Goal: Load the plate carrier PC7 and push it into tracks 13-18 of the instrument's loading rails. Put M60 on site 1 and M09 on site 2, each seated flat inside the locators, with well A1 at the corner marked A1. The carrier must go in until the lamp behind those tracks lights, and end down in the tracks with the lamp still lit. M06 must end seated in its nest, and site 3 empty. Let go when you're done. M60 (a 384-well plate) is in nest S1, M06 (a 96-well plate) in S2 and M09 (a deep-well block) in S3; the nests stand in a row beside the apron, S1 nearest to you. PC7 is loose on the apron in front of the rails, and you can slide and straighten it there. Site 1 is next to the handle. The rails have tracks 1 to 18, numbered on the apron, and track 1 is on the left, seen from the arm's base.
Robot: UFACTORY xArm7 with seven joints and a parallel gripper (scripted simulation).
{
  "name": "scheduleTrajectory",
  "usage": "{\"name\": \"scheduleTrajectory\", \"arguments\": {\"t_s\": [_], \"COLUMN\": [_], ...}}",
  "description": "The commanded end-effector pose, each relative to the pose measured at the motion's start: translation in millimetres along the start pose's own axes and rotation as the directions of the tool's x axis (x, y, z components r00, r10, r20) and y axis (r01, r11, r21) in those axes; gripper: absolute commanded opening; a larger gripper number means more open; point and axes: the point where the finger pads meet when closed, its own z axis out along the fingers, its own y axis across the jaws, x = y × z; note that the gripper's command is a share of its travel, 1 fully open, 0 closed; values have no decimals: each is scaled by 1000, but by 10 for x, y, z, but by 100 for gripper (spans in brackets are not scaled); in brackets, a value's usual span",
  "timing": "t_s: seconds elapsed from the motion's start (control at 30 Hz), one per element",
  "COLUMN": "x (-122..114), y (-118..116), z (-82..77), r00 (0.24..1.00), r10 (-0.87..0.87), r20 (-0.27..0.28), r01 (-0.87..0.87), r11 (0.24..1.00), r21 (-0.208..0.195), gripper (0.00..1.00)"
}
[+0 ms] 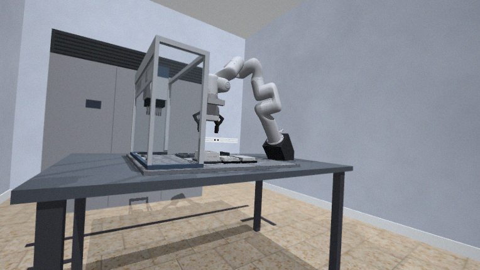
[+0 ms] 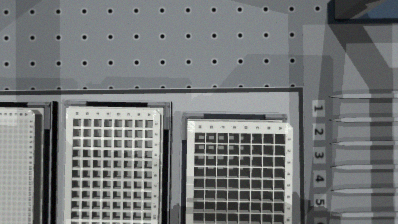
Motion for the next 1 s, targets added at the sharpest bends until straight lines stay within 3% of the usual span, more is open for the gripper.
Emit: {"name": "scheduleTrajectory", "arguments": {"t_s": [0.0, 0.97], "x": [6, 6], "y": [21, 22], "z": [24, 458], "r00": [1000, 1000], "r10": [0, 0], "r20": [-2, -2], "r01": [0, 0], "r11": [1000, 1000], "r21": [-6, -6], "gripper": [100, 100]}}
